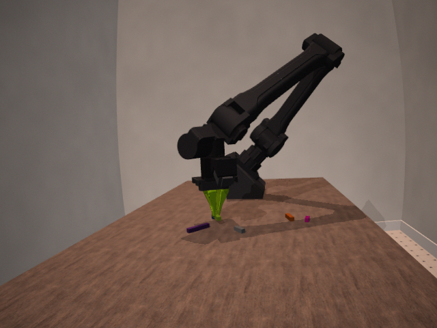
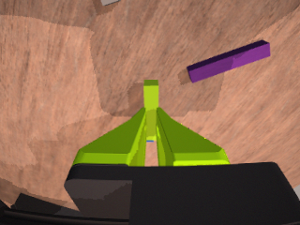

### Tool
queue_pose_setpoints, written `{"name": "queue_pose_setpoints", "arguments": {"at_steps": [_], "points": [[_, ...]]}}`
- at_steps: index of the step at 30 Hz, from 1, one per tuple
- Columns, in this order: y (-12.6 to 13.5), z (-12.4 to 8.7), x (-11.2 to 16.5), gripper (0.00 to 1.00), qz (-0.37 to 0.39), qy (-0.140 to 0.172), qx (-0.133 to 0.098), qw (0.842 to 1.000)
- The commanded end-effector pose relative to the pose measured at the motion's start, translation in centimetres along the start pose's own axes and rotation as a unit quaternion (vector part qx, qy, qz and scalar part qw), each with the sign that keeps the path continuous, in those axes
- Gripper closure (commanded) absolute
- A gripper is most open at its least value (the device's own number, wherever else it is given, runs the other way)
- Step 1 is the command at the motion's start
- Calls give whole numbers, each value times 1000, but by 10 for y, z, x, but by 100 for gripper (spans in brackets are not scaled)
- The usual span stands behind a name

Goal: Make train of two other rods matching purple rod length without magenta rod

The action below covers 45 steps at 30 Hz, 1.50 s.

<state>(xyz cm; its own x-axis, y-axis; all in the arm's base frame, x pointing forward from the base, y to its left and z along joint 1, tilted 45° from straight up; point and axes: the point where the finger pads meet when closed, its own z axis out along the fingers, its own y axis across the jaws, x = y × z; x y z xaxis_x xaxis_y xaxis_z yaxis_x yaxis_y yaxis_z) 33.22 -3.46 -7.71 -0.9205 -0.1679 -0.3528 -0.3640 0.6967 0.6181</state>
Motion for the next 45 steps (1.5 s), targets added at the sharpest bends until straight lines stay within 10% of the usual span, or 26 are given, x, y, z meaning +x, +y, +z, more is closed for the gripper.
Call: {"name": "queue_pose_setpoints", "arguments": {"at_steps": [1, 45], "points": [[3, 8, 1, 95, 2, 4, -4, 1000], [6, 3, -6, 95, -3, -1, 2, 1000]]}}
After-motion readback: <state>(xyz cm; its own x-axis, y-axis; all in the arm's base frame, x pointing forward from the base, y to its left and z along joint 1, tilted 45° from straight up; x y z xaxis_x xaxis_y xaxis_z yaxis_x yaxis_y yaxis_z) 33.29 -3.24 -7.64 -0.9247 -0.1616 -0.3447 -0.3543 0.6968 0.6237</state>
